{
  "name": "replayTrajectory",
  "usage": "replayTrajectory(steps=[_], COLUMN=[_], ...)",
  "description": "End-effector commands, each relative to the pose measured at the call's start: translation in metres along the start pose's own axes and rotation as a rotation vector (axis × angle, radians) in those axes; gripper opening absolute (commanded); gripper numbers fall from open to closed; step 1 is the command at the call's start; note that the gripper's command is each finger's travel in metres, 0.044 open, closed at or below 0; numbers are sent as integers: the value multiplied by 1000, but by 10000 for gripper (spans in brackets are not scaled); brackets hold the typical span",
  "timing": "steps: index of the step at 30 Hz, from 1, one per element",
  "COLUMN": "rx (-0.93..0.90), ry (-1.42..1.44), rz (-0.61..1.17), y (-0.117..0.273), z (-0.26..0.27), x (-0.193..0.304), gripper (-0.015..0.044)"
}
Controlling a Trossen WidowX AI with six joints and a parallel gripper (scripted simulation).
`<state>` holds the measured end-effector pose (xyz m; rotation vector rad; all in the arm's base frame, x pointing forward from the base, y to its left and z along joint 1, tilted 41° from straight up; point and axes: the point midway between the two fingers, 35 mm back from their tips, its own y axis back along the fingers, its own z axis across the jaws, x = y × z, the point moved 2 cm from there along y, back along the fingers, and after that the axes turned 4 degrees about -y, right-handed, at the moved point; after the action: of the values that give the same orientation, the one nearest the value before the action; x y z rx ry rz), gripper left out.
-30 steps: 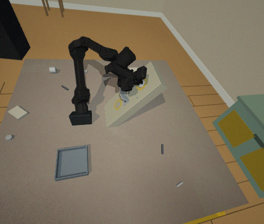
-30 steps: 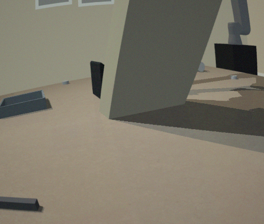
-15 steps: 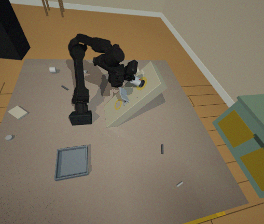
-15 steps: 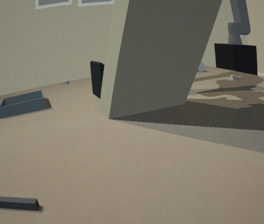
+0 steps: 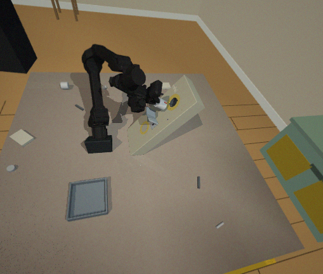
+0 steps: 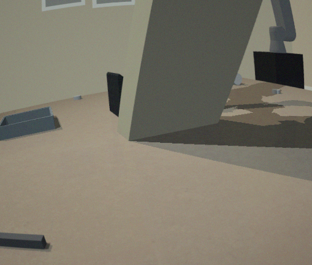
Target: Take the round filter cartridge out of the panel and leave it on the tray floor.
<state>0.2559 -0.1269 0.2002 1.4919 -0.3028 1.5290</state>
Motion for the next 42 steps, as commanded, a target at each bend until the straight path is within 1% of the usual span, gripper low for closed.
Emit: replayTrajectory(steps=[1, 10, 13, 14, 25, 33, 42], rx=[-6, -6, 1, 1, -6, -6, -6], ry=[7, 7, -2, -2, 7, 7, 7], rz=[6, 7, 0, 0, 7, 7, 7], y=[-1, -5, -5, -5, -5, 4, 5], z=[-10, -34, -28, -28, -33, 28, 32], x=[-5, -18, -16, -16, -17, 17, 20], gripper=[0, 0, 79, 92, 92, 92, 92])
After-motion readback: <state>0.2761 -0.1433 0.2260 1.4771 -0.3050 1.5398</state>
